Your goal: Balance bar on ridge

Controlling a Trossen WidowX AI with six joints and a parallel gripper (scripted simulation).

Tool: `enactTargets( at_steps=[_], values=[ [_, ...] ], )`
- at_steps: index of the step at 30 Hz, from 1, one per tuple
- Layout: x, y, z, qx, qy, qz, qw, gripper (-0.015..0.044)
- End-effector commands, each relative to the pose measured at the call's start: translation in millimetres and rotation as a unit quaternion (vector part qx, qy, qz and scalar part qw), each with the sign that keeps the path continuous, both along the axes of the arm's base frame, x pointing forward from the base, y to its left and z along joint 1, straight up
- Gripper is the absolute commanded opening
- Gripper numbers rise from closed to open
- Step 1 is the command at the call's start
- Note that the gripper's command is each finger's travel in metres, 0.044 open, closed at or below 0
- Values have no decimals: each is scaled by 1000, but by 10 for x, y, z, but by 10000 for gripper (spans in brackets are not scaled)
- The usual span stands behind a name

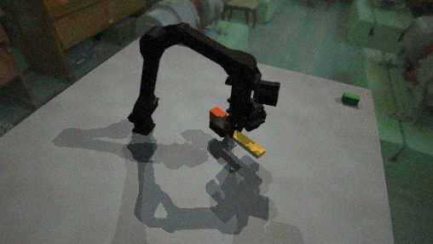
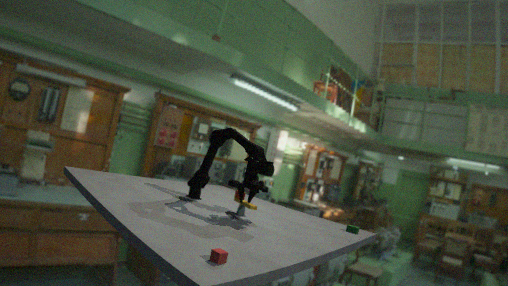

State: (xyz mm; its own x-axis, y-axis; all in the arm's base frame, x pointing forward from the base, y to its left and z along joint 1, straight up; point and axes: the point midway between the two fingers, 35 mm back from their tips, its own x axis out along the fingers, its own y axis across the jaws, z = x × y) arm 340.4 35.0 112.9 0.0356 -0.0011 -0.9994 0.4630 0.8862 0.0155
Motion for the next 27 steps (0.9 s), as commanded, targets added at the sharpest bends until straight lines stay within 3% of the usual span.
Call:
enactTargets(
  at_steps=[1, 27],
  values=[
    [4, 8, -5, 2, -1, 1, 1000, 0],
    [1, 8, -27, 2, -1, 1, 1000, 0]
  ],
)
